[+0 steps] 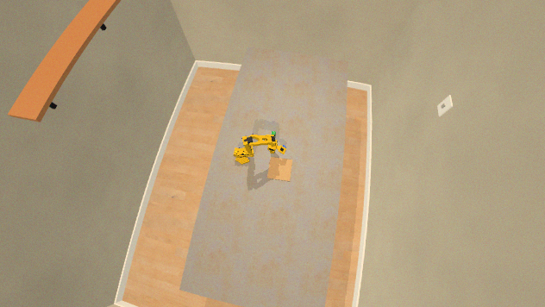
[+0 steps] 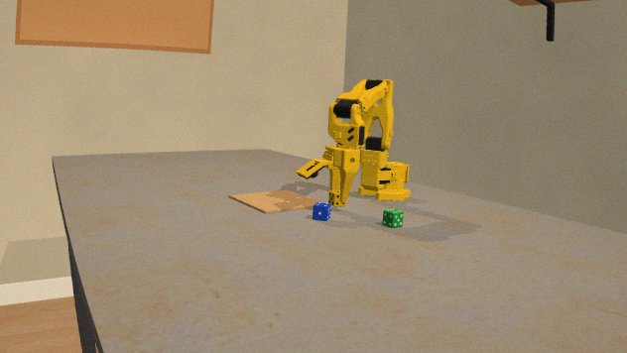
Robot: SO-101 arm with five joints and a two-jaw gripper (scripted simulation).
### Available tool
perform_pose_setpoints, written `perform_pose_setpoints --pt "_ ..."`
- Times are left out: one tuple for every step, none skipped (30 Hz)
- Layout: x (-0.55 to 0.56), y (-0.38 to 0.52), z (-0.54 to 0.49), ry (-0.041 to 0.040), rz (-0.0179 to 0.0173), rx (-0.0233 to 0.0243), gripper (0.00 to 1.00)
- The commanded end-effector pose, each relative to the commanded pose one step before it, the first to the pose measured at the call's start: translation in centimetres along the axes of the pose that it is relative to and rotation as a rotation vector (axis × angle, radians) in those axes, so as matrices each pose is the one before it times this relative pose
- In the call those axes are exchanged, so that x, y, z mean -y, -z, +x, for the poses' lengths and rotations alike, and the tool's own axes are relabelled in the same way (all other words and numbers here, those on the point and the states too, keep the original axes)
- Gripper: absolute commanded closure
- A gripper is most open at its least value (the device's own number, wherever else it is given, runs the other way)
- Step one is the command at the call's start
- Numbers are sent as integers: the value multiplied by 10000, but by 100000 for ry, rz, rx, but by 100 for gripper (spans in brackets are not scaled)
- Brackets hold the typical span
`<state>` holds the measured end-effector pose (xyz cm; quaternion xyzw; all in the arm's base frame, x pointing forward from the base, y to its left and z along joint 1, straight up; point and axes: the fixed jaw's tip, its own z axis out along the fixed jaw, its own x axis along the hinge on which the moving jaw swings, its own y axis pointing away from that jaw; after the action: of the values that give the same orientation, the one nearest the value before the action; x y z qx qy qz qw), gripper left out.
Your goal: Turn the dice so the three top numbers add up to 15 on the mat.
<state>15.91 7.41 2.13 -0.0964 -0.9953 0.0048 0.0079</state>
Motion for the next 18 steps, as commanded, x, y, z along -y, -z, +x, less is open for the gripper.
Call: perform_pose_setpoints --pt "-4311 21279 -7594 211 -3312 4776 100" --pt "0 0 0 0 0 0 100" --pt "0 0 0 0 0 0 100" --pt "-93 3151 -15 -2 0 -1 100" --pt "-51 3107 41 0 0 0 100" --pt "-6 3008 94 0 -3 0 100" --pt "22 2855 137 0 0 0 100" --pt "46 2653 170 0 0 -3 100" --pt "72 2402 193 0 -3 0 100" --pt "80 2114 194 0 0 0 100" --pt "83 1814 189 0 0 0 100" --pt "75 1482 168 0 0 0 100" --pt "67 1156 141 0 0 0 100" --pt "53 836 107 0 0 0 100" --pt "31 551 72 0 0 -3 100" --pt "21 303 41 0 0 0 100" --pt "8 121 19 0 -3 0 100" --pt "-1 18 5 0 0 0 100"
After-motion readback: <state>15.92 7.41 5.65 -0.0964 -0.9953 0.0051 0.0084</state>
